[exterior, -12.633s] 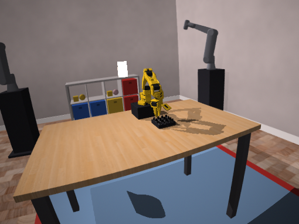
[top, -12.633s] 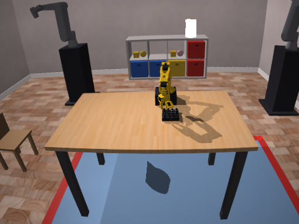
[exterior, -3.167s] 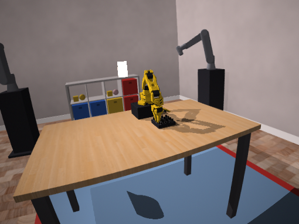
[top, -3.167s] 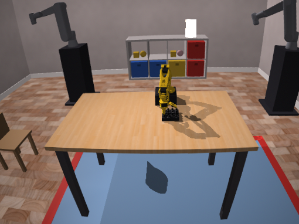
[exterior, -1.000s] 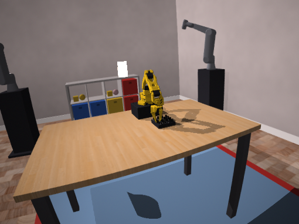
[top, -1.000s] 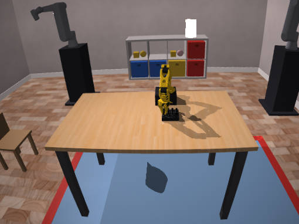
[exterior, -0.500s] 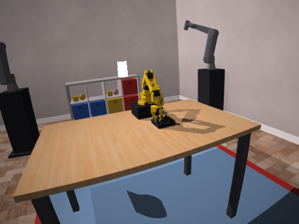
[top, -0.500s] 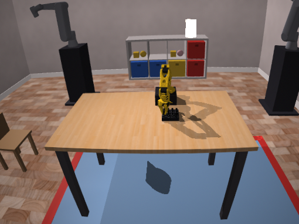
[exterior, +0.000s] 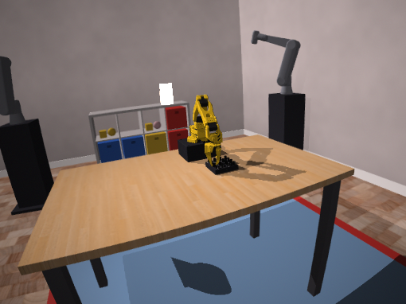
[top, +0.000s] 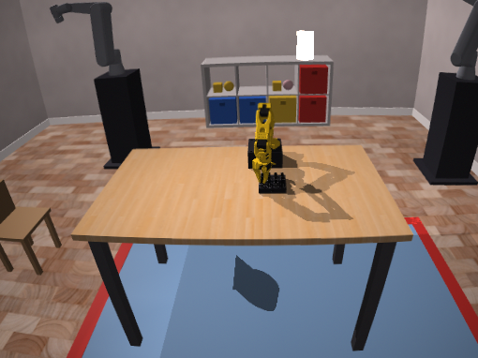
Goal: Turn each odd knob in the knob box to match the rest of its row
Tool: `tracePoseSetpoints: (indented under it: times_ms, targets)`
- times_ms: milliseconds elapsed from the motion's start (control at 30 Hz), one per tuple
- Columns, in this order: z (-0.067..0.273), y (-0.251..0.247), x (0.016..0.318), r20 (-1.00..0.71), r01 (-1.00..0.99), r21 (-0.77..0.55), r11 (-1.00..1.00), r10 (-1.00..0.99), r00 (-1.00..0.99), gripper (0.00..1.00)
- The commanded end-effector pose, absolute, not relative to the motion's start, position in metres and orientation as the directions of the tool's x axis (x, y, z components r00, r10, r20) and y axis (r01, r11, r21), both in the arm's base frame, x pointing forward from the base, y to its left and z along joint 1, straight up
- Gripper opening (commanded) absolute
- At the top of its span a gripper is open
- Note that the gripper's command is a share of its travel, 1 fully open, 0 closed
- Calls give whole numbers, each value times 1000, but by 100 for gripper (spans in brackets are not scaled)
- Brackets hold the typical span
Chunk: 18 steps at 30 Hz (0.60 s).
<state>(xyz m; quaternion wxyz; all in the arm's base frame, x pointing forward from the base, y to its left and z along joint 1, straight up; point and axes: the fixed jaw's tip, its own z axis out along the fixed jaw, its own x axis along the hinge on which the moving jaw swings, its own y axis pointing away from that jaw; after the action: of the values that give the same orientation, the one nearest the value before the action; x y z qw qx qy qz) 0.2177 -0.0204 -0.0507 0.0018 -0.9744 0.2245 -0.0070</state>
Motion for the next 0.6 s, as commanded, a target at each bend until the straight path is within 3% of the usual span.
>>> tracePoseSetpoints:
  times_ms: [0,567]
  targets:
    - [-54,-20,213,-4,-424,2,-905,-424,905,2]
    - [-54,-21,211,-4,-424,2,-905,-424,905,7]
